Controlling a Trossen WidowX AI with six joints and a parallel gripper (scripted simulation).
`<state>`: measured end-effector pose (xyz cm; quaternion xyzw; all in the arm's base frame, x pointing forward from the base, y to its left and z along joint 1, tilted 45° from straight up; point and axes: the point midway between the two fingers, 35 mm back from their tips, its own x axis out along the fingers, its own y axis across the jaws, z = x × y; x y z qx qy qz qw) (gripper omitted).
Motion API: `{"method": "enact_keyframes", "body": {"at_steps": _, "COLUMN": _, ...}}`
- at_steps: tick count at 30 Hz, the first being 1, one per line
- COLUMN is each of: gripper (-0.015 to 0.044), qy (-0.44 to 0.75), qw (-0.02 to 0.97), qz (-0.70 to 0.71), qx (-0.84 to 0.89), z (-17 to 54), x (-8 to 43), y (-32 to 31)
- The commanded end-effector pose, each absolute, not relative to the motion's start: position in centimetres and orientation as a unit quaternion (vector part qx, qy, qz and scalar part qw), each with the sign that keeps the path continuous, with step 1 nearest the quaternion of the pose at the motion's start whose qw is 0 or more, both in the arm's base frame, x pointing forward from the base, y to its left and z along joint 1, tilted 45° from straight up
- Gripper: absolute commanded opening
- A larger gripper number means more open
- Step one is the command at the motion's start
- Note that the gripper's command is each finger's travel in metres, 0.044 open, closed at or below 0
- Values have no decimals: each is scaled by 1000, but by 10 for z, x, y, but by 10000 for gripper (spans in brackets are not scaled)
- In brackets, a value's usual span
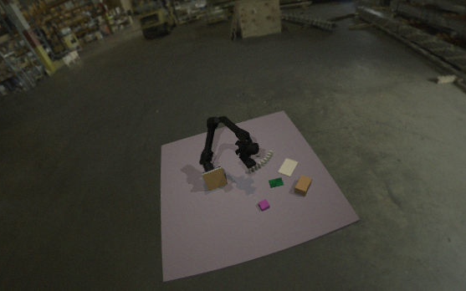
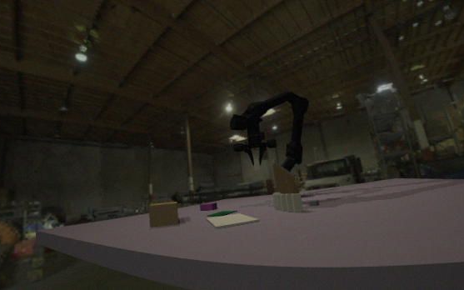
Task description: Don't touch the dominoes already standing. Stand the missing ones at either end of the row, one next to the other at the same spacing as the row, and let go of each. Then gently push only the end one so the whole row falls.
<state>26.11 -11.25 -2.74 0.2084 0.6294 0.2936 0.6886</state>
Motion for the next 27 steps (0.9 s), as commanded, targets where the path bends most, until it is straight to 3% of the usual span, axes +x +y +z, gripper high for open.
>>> {"method": "enact_keyframes", "body": {"at_steps": 1, "gripper": 107, "qy": 630, "qw": 679, "qz": 302, "qx": 225, "z": 5, "x": 263, "y": -63}}
{"method": "enact_keyframes", "body": {"at_steps": 9, "gripper": 107, "qy": 630, "qw": 679, "qz": 303, "qx": 226, "z": 7, "x": 264, "y": -53}}
{"method": "enact_keyframes", "body": {"at_steps": 27, "gripper": 107, "qy": 629, "qw": 680, "qz": 302, "qx": 226, "z": -69, "x": 270, "y": 20}}
